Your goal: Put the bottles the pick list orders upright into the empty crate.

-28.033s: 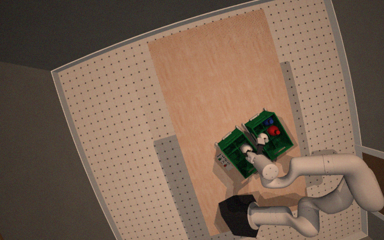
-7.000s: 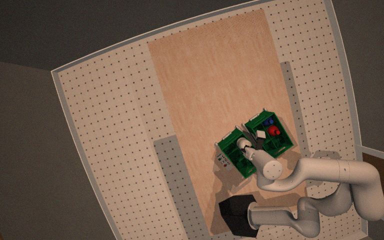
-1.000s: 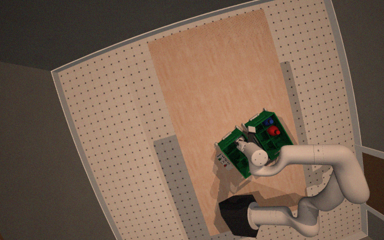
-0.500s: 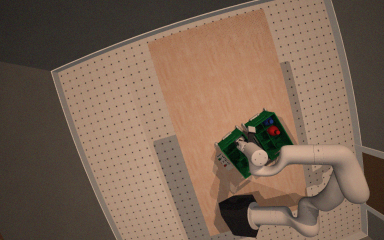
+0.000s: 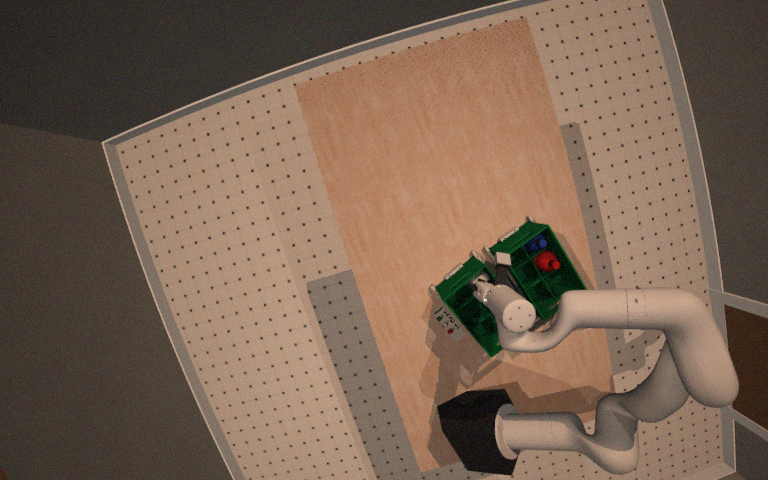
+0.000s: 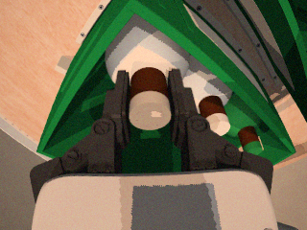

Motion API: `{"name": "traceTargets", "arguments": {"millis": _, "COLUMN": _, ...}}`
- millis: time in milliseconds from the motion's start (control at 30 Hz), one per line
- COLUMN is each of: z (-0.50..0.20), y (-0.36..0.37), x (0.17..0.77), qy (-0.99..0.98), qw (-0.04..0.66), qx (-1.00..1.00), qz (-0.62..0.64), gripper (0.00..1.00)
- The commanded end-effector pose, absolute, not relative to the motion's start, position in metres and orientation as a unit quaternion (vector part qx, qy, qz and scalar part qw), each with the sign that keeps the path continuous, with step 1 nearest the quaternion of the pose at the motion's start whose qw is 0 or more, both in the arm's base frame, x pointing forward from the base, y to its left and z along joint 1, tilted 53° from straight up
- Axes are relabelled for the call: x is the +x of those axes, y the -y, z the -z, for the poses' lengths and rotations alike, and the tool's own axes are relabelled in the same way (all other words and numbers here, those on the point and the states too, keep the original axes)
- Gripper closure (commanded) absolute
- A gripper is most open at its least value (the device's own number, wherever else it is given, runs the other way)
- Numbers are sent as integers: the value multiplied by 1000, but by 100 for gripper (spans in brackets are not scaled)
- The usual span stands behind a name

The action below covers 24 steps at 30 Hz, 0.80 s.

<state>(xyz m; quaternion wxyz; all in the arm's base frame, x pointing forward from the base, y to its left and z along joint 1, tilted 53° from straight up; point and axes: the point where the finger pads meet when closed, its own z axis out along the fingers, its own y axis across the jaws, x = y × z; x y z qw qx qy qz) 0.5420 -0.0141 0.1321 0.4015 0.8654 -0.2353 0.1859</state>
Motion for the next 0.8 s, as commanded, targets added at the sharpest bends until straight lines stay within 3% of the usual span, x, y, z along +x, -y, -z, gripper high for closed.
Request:
{"name": "traceTargets", "arguments": {"millis": 0, "z": -132, "y": 15, "x": 543, "qy": 235, "qw": 401, "qx": 865, "qz": -187, "gripper": 100}}
{"name": "traceTargets", "arguments": {"millis": 767, "z": -125, "y": 23, "x": 544, "qy": 235, "qw": 401, "qx": 865, "qz": -187, "gripper": 100}}
